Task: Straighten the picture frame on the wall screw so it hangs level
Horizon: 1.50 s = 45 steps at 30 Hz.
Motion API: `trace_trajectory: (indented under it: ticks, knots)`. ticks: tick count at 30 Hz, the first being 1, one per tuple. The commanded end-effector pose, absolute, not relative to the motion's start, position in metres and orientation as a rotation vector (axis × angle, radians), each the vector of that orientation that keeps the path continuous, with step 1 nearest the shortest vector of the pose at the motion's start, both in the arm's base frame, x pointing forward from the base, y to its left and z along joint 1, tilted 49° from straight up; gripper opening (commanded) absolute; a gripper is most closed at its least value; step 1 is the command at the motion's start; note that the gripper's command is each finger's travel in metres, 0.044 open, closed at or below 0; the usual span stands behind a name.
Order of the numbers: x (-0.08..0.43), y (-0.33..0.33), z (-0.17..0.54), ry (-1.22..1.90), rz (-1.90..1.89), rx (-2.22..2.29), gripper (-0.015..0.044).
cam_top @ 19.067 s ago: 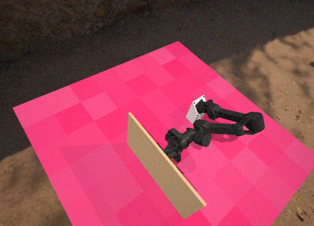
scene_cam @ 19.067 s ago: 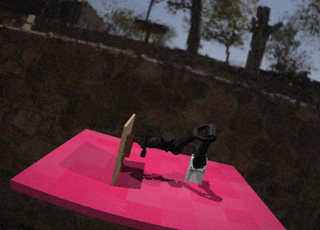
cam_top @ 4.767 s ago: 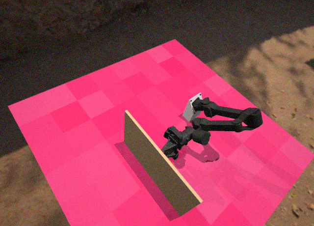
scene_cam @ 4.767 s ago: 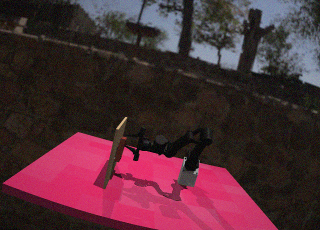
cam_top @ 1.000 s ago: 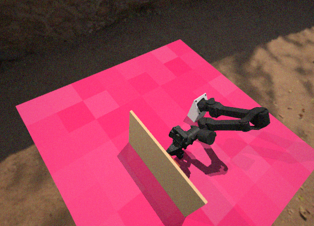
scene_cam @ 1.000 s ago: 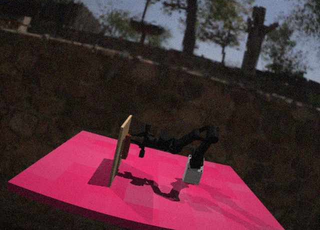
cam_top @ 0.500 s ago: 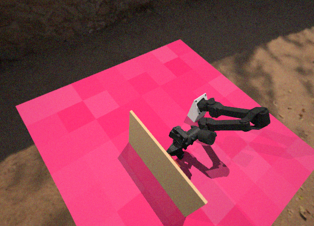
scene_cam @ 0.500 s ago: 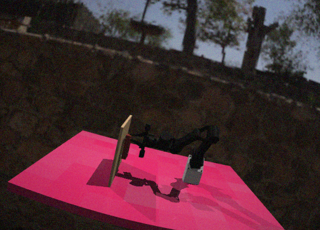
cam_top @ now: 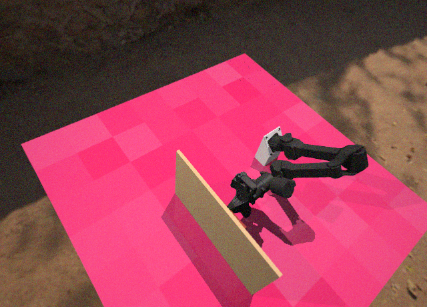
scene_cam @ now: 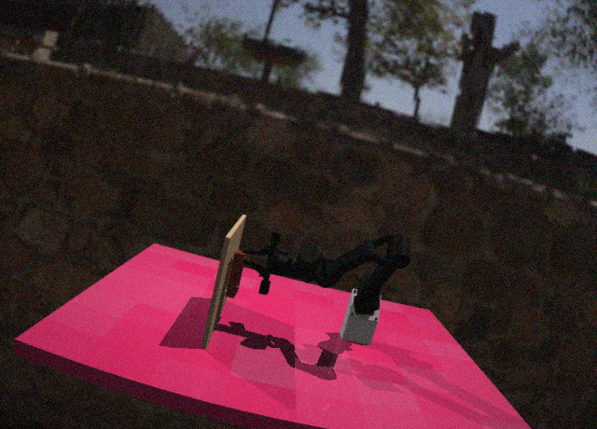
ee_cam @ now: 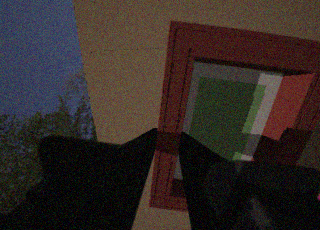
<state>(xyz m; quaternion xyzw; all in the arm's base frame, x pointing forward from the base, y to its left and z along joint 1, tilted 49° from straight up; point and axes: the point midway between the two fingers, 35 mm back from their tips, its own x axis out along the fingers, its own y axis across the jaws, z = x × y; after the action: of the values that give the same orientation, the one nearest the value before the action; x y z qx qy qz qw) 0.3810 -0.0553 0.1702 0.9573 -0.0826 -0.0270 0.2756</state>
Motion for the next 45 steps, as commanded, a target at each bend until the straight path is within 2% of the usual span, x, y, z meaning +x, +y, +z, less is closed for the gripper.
trace_trajectory:
  ticks: [1, 45]
  knots:
    - [0.3809, -0.0594, 0.1737, -0.247, -0.066, 2.568, 0.0000]
    - [0.3826, -0.0509, 0.1681, -0.227, -0.072, 2.567, 0.0000]
